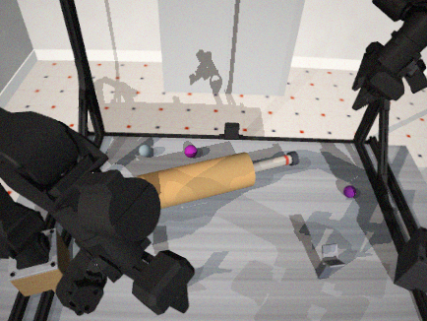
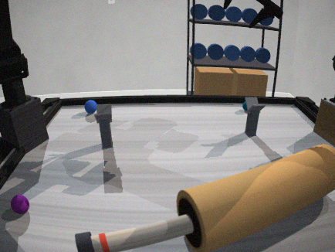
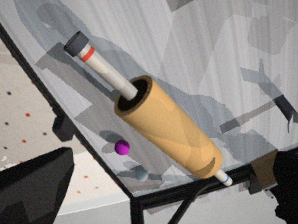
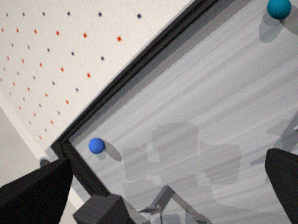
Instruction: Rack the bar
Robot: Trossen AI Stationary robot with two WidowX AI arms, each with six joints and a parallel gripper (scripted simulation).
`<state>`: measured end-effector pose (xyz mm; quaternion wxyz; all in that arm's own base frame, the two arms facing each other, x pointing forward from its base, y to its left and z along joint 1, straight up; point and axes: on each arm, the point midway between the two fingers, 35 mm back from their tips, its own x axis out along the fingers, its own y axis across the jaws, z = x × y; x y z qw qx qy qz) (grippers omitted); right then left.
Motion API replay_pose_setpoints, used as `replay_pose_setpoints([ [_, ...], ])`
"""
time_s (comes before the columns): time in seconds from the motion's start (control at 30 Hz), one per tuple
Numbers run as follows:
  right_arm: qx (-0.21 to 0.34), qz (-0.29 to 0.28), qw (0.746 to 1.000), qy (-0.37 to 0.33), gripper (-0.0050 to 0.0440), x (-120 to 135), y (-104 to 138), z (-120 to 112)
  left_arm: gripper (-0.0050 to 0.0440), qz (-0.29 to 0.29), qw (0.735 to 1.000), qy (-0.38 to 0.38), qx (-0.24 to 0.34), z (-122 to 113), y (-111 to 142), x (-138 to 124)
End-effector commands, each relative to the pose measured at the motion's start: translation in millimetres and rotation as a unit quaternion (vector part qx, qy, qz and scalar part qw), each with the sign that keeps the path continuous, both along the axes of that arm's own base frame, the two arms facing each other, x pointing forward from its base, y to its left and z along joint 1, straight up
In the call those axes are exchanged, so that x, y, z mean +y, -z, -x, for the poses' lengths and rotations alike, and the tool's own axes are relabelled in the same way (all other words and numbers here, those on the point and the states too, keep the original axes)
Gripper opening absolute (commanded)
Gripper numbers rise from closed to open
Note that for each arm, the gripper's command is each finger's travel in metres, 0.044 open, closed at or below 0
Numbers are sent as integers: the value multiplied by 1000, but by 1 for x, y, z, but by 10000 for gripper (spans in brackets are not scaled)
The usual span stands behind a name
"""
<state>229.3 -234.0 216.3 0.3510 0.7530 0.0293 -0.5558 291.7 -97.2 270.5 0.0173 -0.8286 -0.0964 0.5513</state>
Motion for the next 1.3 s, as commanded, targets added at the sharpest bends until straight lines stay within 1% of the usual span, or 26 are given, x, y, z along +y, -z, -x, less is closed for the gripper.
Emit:
replay_pose_setpoints([
  [0.0, 0, 0, 1000, -1, 440, 0, 0, 0, 440, 0, 1000, 0, 0, 0, 0, 0],
  [0.2, 1, 0, 1000, -3, 440, 1, 0, -1, 440, 1, 1000, -3, 0, 0, 0, 0],
  [0.33, 5, 0, 1000, -16, 440, 5, 2, -4, 440, 10, 1000, -21, -2, -2, 2, -1],
  [0.47, 14, 1, 999, -47, 440, 16, 7, -11, 440, 29, 997, -66, -5, -7, 6, -4],
  [0.57, 26, 3, 996, -84, 440, 28, 13, -19, 440, 52, 991, -120, -9, -13, 11, -6],
  [0.63, 26, 3, 996, -84, 440, 28, 13, -19, 440, 52, 991, -120, -9, -13, 11, -6],
  [0.7, 36, 4, 993, -116, 440, 40, 18, -25, 440, 71, 983, -167, -12, -18, 15, -9],
  [0.8, 53, 7, 983, -175, 440, 61, 27, -35, 440, 104, 962, -251, -18, -27, 24, -13],
  [0.93, 74, 12, 966, -248, 440, 88, 37, -45, 440, 138, 929, -343, -23, -37, 35, -17],
  [1.13, 100, 21, 934, -343, 440, 124, 52, -53, 440, 180, 863, -471, -31, -52, 51, -23],
  [1.2, 100, 21, 934, -343, 440, 124, 52, -53, 440, 180, 863, -471, -31, -52, 51, -23],
  [1.23, 104, 23, 927, -359, 440, 131, 54, -54, 440, 191, 839, -507, -35, -54, 53, -24],
  [1.27, 111, 26, 915, -387, 440, 142, 58, -55, 440, 199, 820, -536, -36, -58, 58, -25],
])
